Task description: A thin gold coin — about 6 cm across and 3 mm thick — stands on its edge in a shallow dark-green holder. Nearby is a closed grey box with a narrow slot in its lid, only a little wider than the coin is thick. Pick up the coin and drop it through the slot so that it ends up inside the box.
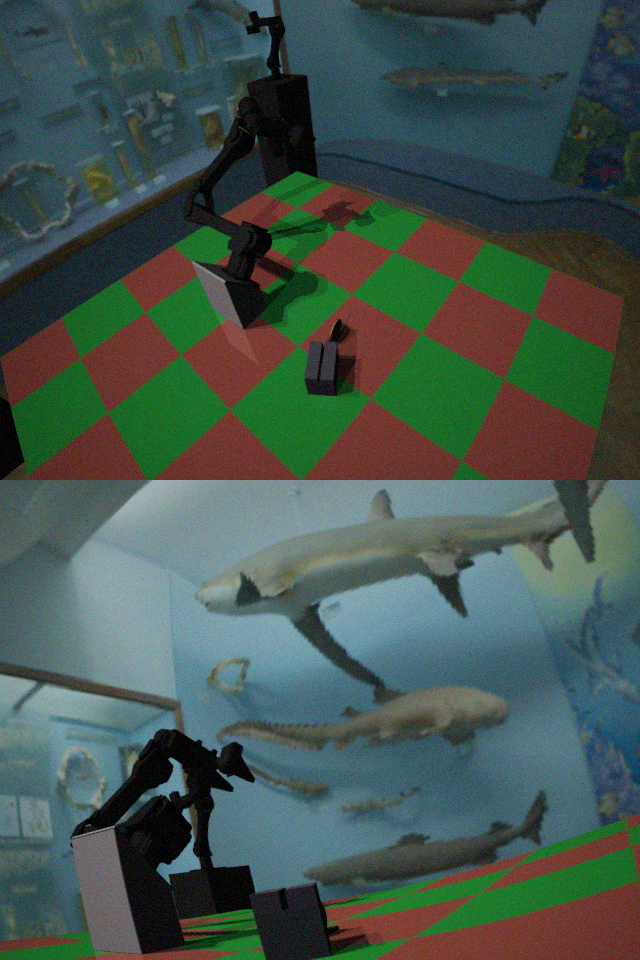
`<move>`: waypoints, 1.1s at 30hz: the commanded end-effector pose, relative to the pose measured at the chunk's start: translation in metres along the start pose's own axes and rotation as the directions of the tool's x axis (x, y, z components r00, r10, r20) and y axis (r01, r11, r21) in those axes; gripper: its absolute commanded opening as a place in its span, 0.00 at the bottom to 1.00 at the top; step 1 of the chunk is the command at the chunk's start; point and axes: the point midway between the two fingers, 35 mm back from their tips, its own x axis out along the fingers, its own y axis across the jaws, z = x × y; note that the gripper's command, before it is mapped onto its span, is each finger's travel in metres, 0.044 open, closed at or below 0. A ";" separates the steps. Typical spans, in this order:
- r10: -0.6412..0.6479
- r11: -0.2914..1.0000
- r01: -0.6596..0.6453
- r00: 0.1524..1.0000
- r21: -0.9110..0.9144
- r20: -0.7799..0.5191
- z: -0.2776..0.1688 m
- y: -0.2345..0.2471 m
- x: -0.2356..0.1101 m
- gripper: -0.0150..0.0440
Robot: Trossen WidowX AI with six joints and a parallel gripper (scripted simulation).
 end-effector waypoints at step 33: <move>0.587 -0.760 0.646 0.640 0.066 0.496 0.069 0.418 -0.034 0.53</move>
